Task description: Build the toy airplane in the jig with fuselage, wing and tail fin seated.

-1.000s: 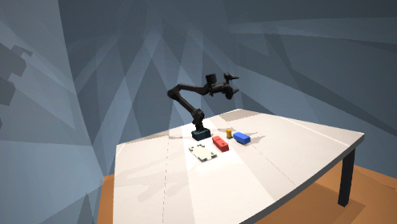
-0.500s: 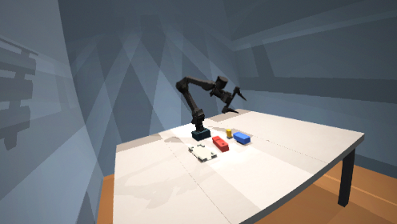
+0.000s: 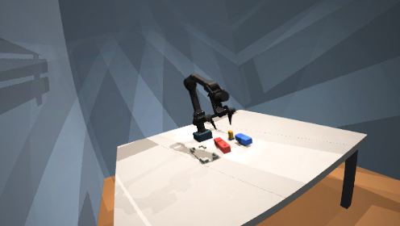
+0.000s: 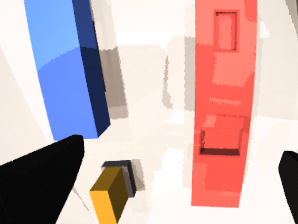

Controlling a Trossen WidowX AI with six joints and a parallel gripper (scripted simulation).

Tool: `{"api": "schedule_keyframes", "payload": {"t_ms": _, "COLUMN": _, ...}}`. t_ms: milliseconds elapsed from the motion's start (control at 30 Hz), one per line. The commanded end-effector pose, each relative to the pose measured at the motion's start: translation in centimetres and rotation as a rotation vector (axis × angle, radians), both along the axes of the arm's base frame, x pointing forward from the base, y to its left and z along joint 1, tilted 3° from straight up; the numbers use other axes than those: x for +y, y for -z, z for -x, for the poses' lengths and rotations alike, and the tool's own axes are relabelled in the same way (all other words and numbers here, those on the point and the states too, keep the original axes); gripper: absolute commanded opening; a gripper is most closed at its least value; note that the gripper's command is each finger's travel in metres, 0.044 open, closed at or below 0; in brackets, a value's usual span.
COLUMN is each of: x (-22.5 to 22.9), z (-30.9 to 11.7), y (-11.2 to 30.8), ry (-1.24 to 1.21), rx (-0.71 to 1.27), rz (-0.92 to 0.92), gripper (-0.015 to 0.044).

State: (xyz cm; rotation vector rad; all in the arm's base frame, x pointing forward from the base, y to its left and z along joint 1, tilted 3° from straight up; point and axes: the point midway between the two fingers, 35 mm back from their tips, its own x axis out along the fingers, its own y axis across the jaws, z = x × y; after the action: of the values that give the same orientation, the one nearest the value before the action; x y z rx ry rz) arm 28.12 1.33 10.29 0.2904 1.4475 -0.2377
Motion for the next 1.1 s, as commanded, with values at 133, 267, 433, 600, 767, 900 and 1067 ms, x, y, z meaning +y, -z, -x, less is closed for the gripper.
{"api": "schedule_keyframes", "payload": {"t_ms": 133, "x": -2.3, "z": 1.1, "y": 0.2, "ry": -0.084, "rx": 0.122, "rz": 0.060, "gripper": 0.0440}}
{"api": "schedule_keyframes", "payload": {"t_ms": 267, "x": -2.3, "z": 1.0, "y": 1.0, "ry": -0.084, "rx": 0.122, "rz": 0.060, "gripper": 0.0440}}
{"api": "schedule_keyframes", "payload": {"t_ms": 433, "x": -2.5, "z": 1.2, "y": 5.5, "ry": -0.084, "rx": 0.122, "rz": 0.060, "gripper": 0.0440}}
{"api": "schedule_keyframes", "payload": {"t_ms": 600, "x": -2.5, "z": 1.2, "y": 6.0, "ry": -0.084, "rx": 0.122, "rz": 0.060, "gripper": 0.0440}}
{"api": "schedule_keyframes", "payload": {"t_ms": 767, "x": -2.6, "z": 1.2, "y": 7.0, "ry": -0.084, "rx": 0.122, "rz": 0.060, "gripper": 0.0440}}
{"api": "schedule_keyframes", "payload": {"t_ms": 900, "x": -2.6, "z": 1.2, "y": 7.2, "ry": -0.084, "rx": 0.122, "rz": 0.060, "gripper": 0.0440}}
{"api": "schedule_keyframes", "payload": {"t_ms": 1067, "x": -2.6, "z": 1.1, "y": 8.0, "ry": -0.084, "rx": 0.122, "rz": 0.060, "gripper": 0.0440}}
